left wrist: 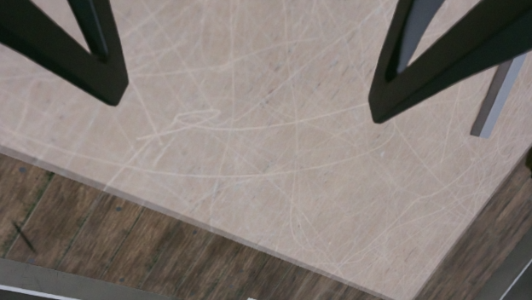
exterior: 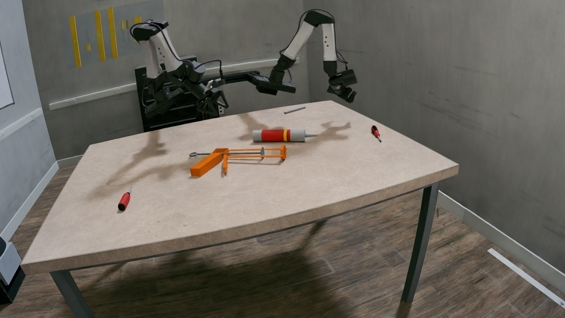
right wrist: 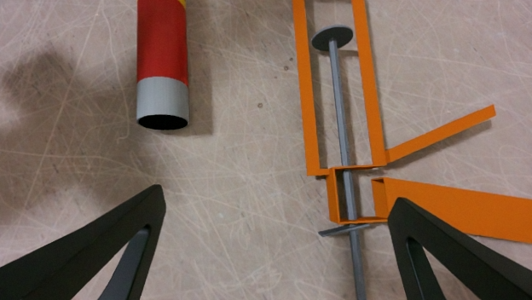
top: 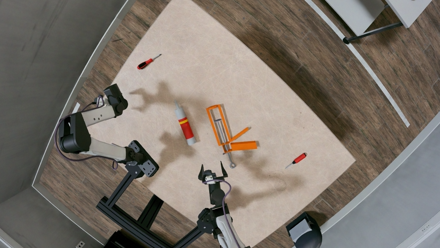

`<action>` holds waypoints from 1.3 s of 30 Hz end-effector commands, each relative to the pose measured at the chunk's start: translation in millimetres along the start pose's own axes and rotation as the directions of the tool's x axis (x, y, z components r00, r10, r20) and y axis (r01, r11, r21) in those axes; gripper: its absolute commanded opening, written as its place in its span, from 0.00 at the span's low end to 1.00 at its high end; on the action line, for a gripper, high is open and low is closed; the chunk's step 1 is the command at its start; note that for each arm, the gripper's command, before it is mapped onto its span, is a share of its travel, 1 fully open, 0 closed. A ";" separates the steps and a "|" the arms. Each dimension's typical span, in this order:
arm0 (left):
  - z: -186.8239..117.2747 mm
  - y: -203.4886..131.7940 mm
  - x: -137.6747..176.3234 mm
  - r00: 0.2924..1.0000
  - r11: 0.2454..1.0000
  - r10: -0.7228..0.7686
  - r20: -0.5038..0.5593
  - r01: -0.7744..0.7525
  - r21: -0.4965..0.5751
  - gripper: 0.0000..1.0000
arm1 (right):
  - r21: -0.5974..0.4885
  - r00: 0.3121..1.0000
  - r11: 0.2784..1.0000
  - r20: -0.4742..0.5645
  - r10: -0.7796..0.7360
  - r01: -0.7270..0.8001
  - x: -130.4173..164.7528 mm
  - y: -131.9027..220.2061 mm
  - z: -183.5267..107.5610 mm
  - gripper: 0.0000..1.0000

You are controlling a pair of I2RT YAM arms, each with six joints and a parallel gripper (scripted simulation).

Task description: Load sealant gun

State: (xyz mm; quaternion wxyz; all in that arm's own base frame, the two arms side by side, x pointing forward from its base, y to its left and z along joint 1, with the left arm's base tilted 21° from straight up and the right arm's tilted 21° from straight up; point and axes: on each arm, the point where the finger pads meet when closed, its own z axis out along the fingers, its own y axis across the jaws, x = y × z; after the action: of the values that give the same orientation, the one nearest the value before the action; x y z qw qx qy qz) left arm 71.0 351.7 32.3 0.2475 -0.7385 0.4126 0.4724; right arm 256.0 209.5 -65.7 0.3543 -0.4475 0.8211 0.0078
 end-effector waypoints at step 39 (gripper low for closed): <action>-29.9 -49.5 31.1 0.981 0.975 0.185 -0.063 -0.175 0.137 0.92 | 0.017 0.976 0.976 -0.020 0.217 -0.216 -1.3 -16.2 0.5 0.62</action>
State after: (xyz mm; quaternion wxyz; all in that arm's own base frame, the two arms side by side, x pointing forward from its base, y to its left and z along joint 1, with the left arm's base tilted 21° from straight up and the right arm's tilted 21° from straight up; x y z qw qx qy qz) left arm 114.3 348.2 24.6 0.2499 -0.7123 0.4771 0.4501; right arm 259.2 198.4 -69.3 0.3396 -0.3910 0.8552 0.0190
